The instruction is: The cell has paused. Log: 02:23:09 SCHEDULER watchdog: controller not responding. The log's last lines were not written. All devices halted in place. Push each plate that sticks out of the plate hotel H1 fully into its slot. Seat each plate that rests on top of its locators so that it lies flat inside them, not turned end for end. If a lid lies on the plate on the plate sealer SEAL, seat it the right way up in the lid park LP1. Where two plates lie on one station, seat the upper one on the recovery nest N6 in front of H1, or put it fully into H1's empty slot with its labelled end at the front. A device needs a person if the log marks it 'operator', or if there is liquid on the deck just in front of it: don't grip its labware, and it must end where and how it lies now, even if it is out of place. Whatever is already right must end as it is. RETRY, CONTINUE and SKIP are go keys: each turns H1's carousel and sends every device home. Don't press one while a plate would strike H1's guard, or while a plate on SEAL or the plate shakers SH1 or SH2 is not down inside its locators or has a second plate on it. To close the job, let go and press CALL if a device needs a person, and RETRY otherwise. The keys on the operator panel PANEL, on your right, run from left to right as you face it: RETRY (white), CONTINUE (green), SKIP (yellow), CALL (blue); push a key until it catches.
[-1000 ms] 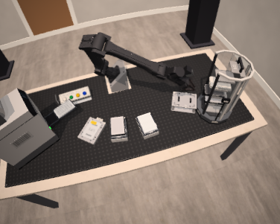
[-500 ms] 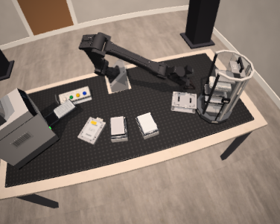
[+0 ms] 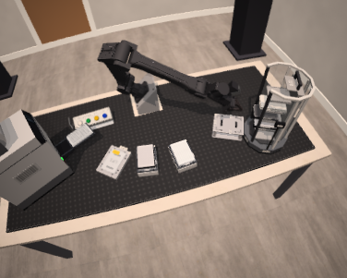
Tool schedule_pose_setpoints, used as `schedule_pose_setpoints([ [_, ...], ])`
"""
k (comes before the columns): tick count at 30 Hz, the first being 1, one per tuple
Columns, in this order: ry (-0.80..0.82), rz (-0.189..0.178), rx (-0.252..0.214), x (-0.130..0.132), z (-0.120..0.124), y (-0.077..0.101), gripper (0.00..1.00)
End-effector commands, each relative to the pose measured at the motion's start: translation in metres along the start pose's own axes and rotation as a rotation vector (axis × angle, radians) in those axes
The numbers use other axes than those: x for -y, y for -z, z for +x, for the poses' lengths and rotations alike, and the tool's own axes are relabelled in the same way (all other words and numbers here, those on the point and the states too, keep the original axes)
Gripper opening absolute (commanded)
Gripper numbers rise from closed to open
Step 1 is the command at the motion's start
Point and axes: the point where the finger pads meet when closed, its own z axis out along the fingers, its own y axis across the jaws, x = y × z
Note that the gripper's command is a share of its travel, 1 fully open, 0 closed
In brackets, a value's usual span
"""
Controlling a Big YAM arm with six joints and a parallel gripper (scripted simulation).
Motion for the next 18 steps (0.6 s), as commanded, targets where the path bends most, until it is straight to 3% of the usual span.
schedule_pose_setpoints([
  [1, -0.01, 0.035, 0.072, 0.0216, -0.0375, -0.0015, 0.0],
  [15, -0.01, 0.035, 0.072, 0.0216, -0.0375, -0.0015, 0.0],
  [18, -0.004, 0.019, 0.042, 0.0127, -0.0286, -0.011, 0.0],
])
